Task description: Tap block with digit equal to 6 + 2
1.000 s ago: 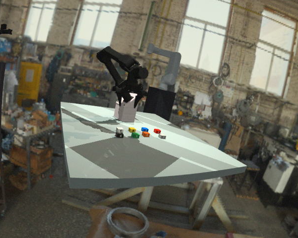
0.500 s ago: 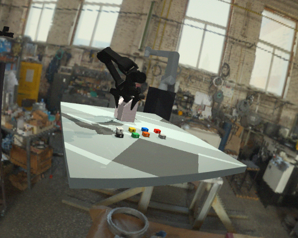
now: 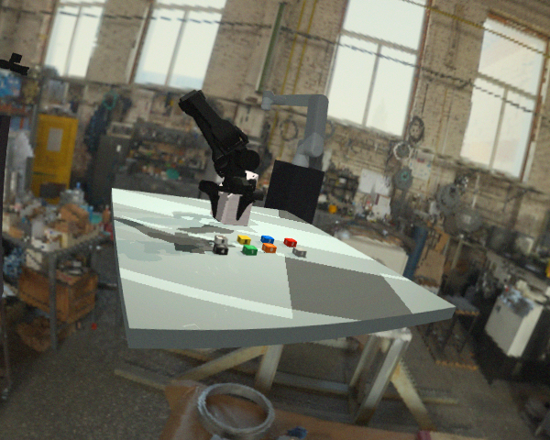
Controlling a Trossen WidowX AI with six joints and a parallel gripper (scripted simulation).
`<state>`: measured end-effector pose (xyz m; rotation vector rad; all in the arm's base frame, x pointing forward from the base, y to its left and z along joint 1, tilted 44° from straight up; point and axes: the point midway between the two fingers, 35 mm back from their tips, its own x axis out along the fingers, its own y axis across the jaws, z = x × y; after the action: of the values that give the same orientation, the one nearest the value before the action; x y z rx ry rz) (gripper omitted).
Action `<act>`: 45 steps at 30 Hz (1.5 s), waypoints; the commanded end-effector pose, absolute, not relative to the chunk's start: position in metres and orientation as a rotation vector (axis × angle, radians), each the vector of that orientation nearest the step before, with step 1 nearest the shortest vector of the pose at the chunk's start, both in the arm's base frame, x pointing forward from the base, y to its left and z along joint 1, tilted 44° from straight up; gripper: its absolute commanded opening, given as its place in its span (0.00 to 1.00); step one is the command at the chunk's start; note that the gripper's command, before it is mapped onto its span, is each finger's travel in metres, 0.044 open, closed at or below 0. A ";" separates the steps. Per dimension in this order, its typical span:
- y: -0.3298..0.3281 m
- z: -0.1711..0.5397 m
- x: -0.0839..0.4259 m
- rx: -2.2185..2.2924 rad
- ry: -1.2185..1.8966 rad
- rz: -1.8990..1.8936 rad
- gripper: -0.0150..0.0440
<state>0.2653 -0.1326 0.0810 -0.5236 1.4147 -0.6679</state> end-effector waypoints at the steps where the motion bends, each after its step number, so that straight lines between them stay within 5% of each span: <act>1: -0.152 0.057 0.259 -0.532 1.438 -0.664 0.53; 7: -0.152 0.057 0.259 -0.532 1.438 -0.664 0.29; 45: -0.152 0.057 0.259 -0.532 1.438 -0.664 0.29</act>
<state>0.2569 -0.1607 0.0443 -0.5327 1.4531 -0.6577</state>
